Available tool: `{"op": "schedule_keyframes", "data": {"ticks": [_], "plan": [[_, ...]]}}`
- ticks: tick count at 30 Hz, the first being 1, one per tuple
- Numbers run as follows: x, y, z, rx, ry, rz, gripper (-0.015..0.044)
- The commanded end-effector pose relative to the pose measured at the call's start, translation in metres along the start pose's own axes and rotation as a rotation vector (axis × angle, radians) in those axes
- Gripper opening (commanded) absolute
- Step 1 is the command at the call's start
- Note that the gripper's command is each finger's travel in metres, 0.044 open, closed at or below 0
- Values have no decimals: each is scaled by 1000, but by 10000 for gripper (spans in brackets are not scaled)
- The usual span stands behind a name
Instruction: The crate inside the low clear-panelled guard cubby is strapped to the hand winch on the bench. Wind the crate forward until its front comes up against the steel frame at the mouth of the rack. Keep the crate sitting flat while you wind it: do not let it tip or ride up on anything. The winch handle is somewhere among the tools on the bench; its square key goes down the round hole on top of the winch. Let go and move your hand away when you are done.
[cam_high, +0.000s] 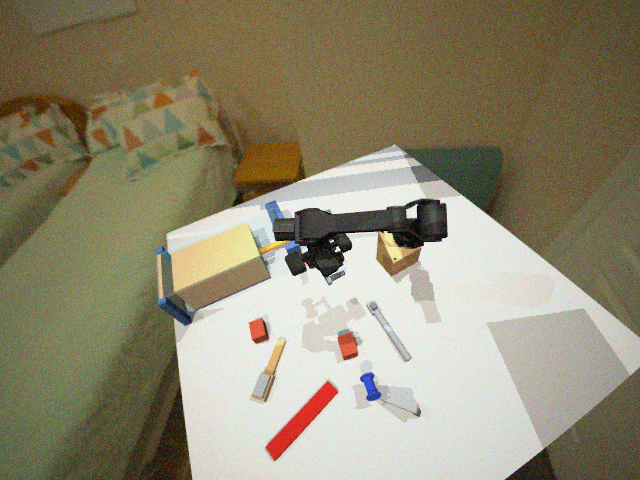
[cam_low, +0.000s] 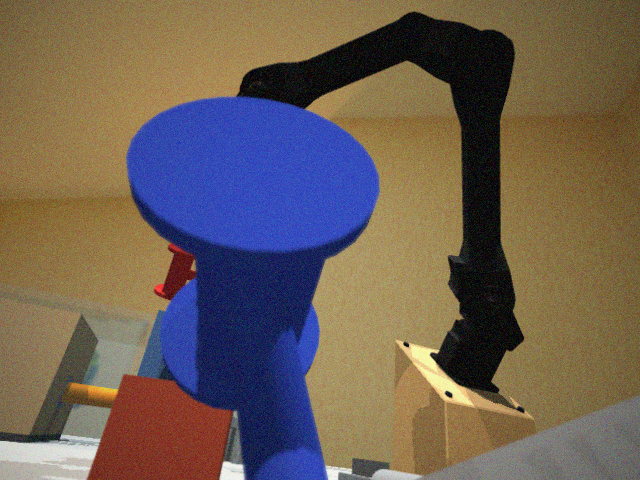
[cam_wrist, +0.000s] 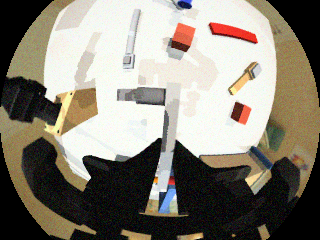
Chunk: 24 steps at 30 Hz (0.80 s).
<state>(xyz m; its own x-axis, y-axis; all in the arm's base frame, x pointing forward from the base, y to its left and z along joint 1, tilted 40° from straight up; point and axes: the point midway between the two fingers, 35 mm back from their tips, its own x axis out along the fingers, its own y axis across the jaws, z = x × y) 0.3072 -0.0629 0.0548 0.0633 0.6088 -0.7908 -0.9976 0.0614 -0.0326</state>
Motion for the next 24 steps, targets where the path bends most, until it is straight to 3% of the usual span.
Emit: {"op": "schedule_keyframes", "data": {"ticks": [1, 24], "plan": [[-6, -1, -26, 202, 21, -26, 0], [-12, 24, -116, 1158, 18, -50, 0]]}}
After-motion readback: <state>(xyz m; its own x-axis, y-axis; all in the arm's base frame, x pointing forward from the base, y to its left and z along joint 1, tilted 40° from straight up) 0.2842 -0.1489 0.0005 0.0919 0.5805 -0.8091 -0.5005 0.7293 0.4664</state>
